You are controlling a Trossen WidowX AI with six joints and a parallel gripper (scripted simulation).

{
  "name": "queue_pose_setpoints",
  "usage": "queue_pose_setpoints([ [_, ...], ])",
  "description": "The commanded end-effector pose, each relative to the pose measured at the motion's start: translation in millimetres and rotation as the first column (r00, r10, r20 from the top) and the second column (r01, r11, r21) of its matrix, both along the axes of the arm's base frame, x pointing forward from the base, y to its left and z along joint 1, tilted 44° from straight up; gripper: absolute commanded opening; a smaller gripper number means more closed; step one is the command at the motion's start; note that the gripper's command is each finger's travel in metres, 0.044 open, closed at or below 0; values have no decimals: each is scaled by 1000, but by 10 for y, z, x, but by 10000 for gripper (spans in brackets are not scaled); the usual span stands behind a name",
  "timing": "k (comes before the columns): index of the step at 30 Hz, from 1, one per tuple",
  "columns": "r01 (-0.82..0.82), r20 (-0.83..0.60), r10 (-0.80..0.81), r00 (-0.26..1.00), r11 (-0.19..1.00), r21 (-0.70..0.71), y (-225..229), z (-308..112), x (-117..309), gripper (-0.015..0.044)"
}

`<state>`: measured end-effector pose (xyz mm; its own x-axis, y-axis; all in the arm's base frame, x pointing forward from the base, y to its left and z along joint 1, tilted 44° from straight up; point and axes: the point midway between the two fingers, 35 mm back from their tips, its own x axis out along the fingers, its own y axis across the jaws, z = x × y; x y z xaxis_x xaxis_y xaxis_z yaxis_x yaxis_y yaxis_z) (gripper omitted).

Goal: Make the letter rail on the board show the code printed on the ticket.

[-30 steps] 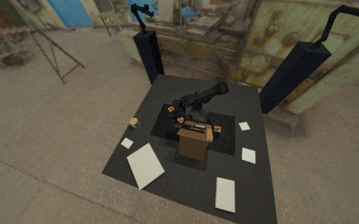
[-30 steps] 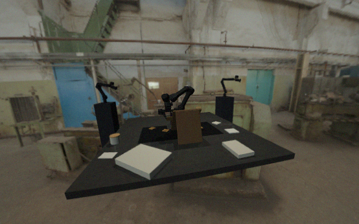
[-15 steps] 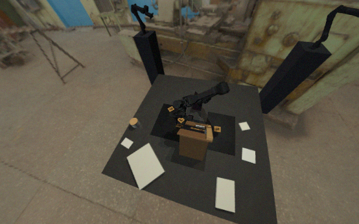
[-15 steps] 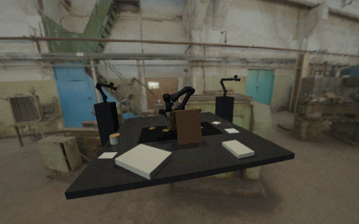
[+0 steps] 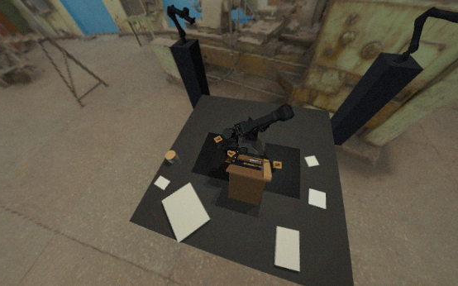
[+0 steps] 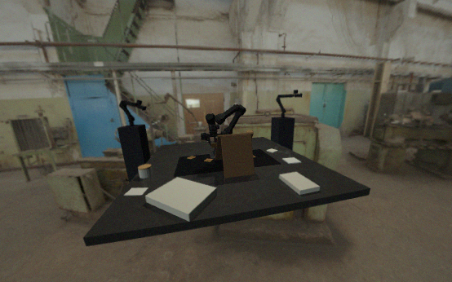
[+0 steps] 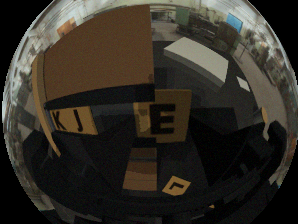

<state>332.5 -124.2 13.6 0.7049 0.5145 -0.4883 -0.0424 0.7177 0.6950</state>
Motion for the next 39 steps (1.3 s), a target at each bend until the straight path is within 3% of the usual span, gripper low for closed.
queue_pose_setpoints([
  [1, 4, 6, -4, 1000, 1000, -8, 3, 46, 7, 0],
  [39, 4, 5, -4, 1000, 1000, -7, 141, 177, 0, 0],
])
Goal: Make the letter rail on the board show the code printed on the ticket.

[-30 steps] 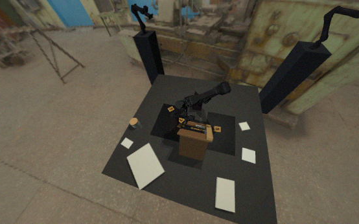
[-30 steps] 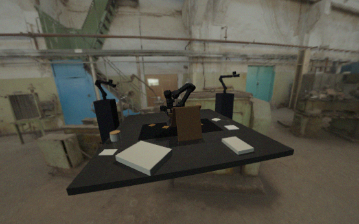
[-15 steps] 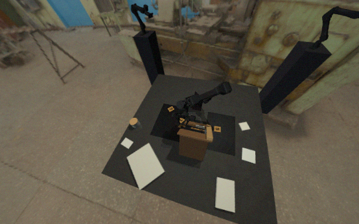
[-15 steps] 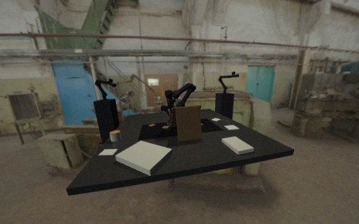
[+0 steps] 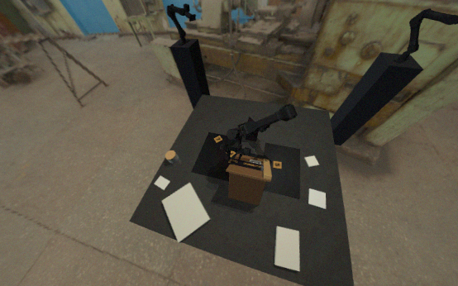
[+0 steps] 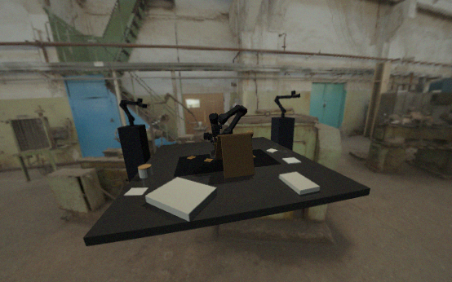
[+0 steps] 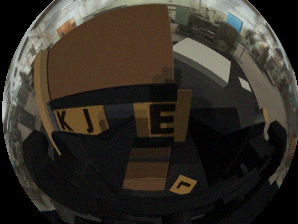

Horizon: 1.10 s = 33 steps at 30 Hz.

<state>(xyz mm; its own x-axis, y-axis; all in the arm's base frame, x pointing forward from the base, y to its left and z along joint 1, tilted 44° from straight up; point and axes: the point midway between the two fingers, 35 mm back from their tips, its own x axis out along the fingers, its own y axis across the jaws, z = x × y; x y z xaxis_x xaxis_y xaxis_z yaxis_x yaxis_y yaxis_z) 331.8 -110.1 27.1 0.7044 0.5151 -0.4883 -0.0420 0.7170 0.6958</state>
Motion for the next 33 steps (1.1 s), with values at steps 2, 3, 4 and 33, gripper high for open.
queue_pose_setpoints([
  [2, 4, 6, -4, 1000, 1000, -8, 7, 48, 6, 0],
  [3, 4, 6, -4, 1000, 1000, -8, 11, 51, 6, 0],
  [4, 4, 6, -4, 1000, 1000, -8, 13, 54, 6, 0],
  [33, 4, 6, -4, 1000, 1000, -7, 113, 127, -5, 0],
])
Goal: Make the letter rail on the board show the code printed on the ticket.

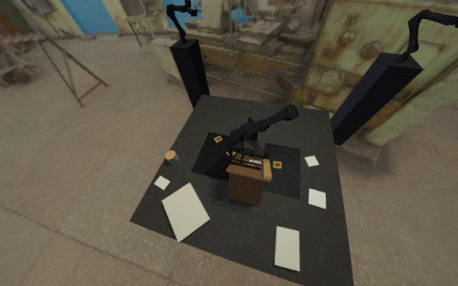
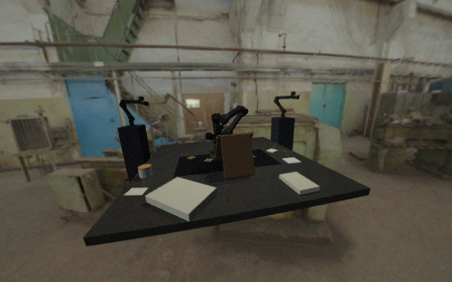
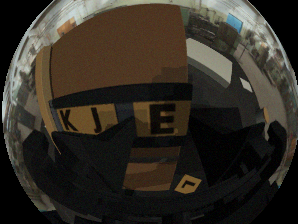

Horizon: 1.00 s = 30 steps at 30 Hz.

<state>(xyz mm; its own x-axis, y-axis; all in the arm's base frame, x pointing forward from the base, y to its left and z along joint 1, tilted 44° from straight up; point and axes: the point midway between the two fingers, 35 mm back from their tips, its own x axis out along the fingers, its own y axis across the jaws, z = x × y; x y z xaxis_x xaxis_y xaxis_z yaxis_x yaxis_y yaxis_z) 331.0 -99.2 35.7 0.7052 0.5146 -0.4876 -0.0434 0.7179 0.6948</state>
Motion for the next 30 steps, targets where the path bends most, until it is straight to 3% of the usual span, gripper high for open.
queue_pose_setpoints([
  [1, 4, 4, -4, 1000, 1000, -6, 6, 46, 4, 0],
  [21, 4, 4, -4, 1000, 1000, -5, 59, 113, 2, 0],
  [30, 2, 3, -2, 1000, 1000, -3, 59, 91, -6, 236],
])
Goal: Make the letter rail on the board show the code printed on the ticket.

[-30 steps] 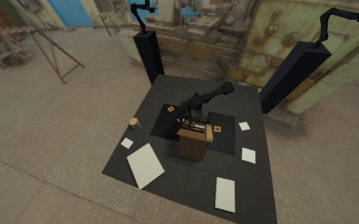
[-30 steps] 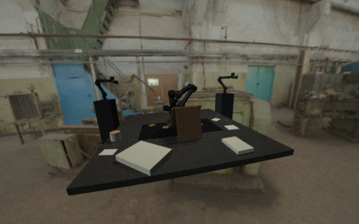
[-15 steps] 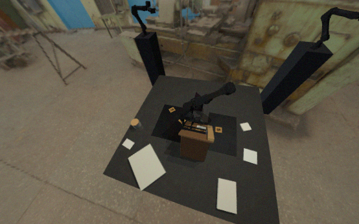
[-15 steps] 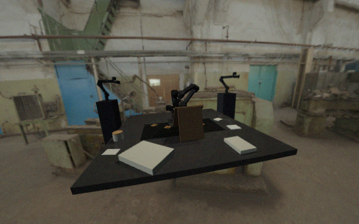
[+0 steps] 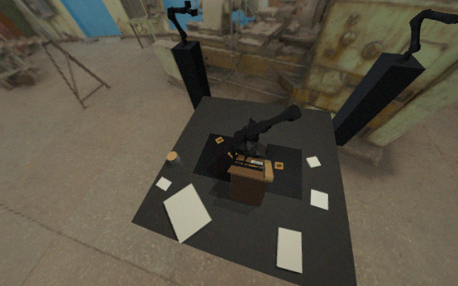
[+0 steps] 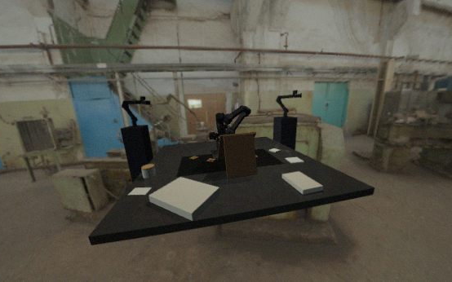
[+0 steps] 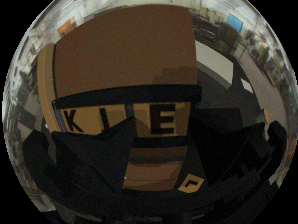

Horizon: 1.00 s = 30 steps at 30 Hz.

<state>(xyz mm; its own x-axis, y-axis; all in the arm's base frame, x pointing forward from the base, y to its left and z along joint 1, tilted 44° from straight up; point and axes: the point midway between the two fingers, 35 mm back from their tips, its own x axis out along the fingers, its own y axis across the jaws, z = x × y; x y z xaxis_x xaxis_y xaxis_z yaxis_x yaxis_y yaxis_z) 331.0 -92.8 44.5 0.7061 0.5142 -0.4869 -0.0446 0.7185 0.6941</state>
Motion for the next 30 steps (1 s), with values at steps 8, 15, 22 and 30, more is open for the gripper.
queue_pose_setpoints([
  [8, 4, 2, -4, 1000, 1000, -5, -50, 48, -61, 295],
  [15, 4, 1, -4, 1000, 1000, -5, -90, 97, -103, 295],
  [22, 4, 1, -4, 1000, 1000, -5, -96, 76, -132, 295],
  [30, 4, 1, -4, 1000, 1000, -5, -121, 84, -167, 295],
])
